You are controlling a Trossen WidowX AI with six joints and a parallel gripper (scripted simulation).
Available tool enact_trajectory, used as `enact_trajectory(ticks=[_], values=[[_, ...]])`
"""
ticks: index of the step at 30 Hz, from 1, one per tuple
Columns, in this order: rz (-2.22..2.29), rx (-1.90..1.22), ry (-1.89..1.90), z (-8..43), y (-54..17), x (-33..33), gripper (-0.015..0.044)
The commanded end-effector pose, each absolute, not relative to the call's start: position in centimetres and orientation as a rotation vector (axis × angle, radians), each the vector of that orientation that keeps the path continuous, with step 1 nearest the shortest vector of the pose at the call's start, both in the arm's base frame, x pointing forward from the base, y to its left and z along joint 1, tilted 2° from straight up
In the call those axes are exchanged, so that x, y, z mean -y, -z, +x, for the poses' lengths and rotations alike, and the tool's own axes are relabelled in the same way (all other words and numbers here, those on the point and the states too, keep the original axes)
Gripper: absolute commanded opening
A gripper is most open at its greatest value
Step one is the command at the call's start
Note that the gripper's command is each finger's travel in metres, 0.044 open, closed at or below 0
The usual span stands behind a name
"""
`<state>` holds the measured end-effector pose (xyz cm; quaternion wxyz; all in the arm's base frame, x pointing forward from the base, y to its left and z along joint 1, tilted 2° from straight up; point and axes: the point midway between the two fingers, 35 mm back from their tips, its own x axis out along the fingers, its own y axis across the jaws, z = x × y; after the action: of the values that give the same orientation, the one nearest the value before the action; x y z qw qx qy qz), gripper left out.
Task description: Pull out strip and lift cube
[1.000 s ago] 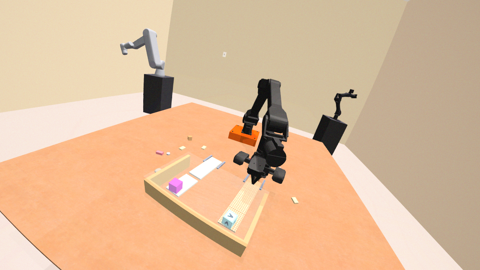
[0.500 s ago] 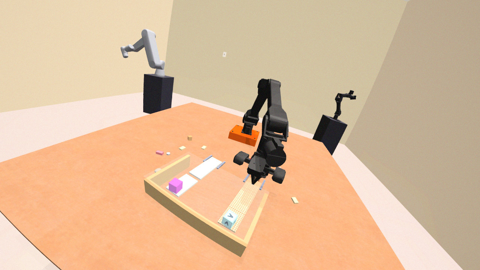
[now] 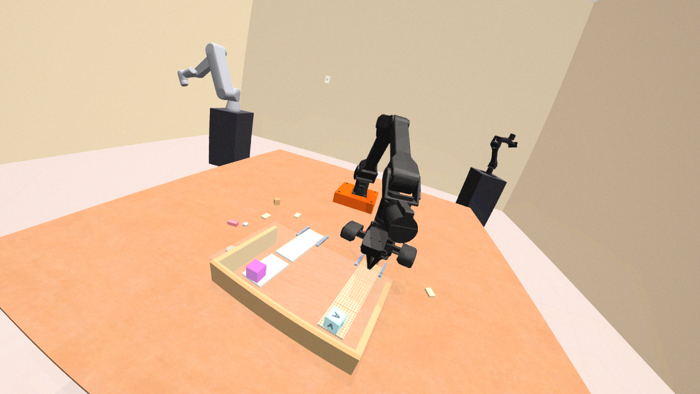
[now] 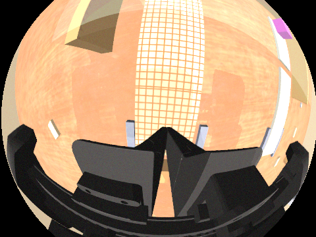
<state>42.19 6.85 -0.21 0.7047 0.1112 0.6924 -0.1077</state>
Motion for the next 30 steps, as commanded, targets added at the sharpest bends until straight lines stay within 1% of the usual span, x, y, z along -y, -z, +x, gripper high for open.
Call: enact_trajectory(ticks=[1,30], values=[[0.251,-1.55,0.24,41.6,0.6,-7.1,0.0],[0.251,-1.553,0.24,37.3,0.9,-8.3,0.0]])
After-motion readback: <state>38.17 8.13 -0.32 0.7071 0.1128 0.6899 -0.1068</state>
